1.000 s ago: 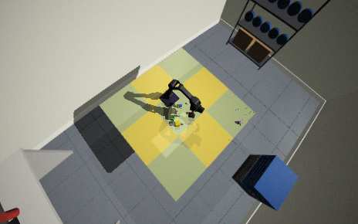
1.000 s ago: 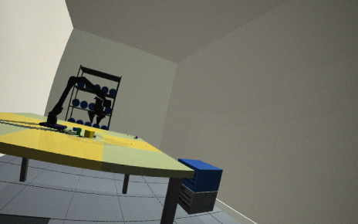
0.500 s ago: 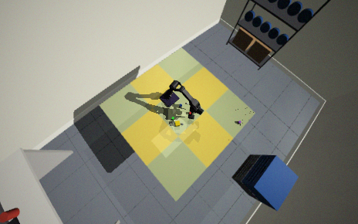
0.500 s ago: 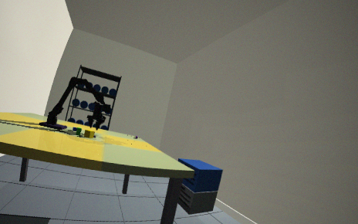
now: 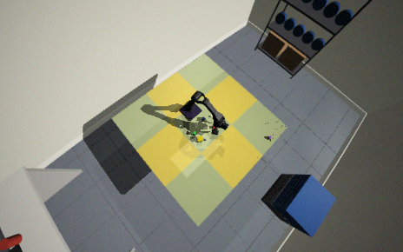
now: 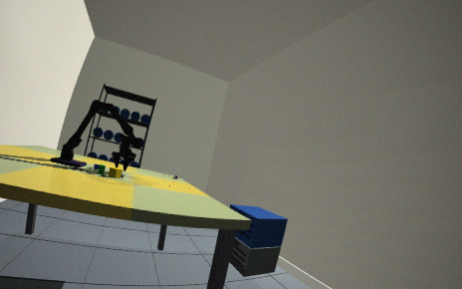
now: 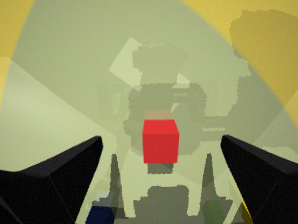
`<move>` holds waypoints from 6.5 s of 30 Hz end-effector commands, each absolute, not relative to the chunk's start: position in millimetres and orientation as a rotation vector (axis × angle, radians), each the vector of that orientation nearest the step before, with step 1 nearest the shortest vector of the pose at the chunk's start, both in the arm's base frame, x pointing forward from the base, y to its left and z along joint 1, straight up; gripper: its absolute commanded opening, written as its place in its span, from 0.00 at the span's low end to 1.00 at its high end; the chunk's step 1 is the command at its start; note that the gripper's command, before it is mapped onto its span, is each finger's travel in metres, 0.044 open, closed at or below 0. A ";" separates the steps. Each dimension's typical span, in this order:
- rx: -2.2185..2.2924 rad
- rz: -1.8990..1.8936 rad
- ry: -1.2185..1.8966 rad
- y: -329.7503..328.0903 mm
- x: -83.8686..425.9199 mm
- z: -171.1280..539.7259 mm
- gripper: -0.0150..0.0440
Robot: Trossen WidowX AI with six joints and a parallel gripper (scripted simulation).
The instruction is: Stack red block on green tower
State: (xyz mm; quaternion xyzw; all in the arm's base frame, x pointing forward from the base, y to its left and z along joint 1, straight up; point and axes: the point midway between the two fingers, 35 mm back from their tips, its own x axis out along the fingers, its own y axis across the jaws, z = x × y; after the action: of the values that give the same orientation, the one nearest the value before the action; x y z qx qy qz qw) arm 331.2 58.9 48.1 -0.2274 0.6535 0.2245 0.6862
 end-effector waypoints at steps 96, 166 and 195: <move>-0.522 0.503 1.488 -43.7 303.9 152.0 0.25; -0.527 0.499 1.495 -136.1 241.3 84.0 0.25; -0.524 0.500 1.493 -135.5 241.3 84.3 0.30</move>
State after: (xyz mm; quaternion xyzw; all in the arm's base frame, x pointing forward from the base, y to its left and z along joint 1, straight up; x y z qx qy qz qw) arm 240.7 -135.1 84.7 -0.2320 0.6645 0.2234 0.6743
